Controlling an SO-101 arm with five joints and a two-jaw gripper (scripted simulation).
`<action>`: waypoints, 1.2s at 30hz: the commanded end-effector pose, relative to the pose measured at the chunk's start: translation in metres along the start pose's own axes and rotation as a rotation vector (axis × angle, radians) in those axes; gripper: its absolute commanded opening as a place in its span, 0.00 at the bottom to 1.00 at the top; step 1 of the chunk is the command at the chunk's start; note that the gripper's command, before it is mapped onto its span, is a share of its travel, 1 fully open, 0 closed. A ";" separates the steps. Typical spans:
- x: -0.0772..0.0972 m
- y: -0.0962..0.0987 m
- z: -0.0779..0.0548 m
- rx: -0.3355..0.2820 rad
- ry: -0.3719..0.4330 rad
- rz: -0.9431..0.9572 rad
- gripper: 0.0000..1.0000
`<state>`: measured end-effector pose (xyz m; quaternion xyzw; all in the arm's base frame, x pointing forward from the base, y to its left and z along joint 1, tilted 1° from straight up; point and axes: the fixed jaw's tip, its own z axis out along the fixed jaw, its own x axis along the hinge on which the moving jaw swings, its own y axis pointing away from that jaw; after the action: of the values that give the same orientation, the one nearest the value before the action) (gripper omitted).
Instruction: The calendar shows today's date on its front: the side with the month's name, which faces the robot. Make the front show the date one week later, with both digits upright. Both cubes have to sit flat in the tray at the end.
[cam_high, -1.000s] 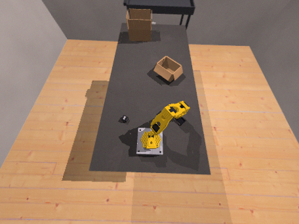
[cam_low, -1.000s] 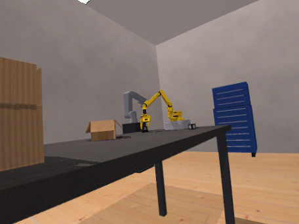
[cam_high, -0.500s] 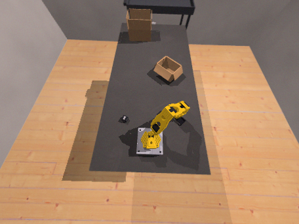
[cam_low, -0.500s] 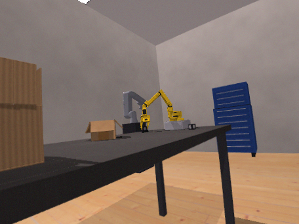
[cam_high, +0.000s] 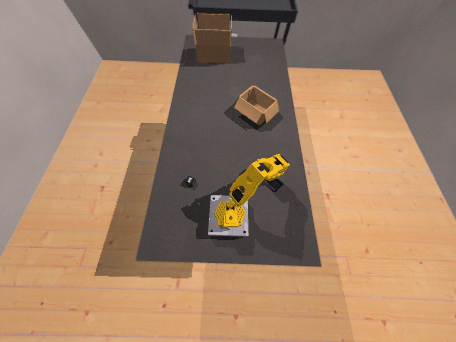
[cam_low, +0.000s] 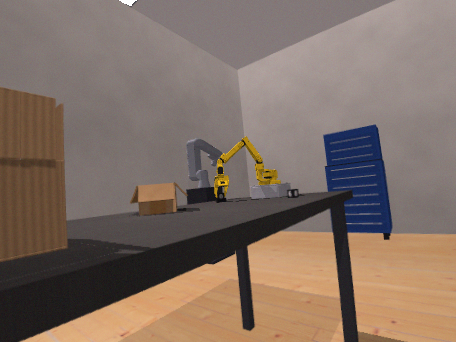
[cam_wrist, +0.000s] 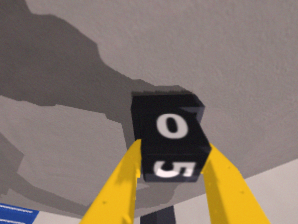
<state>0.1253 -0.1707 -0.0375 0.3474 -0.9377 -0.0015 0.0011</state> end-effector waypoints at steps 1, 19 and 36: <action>0.001 0.000 0.001 -0.008 -0.002 0.015 0.07; 0.001 0.000 0.001 -0.008 -0.002 0.015 0.00; 0.001 0.000 -0.002 -0.008 -0.002 0.015 0.00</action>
<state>0.1238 -0.1687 -0.0372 0.3474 -0.9377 -0.0093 0.0035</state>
